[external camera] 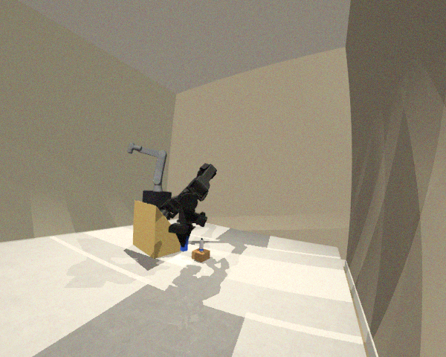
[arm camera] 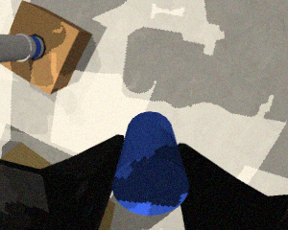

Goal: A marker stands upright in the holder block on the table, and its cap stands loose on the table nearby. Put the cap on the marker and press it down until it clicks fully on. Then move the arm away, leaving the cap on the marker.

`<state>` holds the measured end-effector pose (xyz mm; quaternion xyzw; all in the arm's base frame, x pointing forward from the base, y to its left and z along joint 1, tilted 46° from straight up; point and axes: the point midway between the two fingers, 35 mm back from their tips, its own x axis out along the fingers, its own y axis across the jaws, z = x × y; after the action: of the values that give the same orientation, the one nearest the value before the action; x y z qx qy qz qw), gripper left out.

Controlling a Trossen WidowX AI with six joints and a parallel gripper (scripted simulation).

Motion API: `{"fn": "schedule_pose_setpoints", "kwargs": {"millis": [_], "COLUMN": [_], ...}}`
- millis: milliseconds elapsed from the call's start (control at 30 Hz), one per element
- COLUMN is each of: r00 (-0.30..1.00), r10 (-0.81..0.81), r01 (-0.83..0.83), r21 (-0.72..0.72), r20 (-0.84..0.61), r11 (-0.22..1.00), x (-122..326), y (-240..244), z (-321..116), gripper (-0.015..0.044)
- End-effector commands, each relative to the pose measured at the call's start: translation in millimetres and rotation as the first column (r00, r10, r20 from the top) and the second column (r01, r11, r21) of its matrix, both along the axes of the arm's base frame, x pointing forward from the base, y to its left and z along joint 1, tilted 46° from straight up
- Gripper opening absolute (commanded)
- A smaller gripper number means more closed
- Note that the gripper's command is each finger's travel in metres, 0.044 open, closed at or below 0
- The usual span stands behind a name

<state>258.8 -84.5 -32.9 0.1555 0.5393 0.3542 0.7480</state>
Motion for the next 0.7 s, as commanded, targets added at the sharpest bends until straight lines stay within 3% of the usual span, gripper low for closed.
{"fn": "schedule_pose_setpoints", "kwargs": {"millis": [0, 667], "r00": [1.000, 1.000], "r10": [-0.001, -0.001], "r01": [0.001, 0.001], "r21": [-0.001, 0.001], "r20": [0.002, 0.002], "r11": [1.000, 1.000], "x": [3, 3], "y": [5, 30], "z": [14, 75], "gripper": [0.0000, 0.0000]}}
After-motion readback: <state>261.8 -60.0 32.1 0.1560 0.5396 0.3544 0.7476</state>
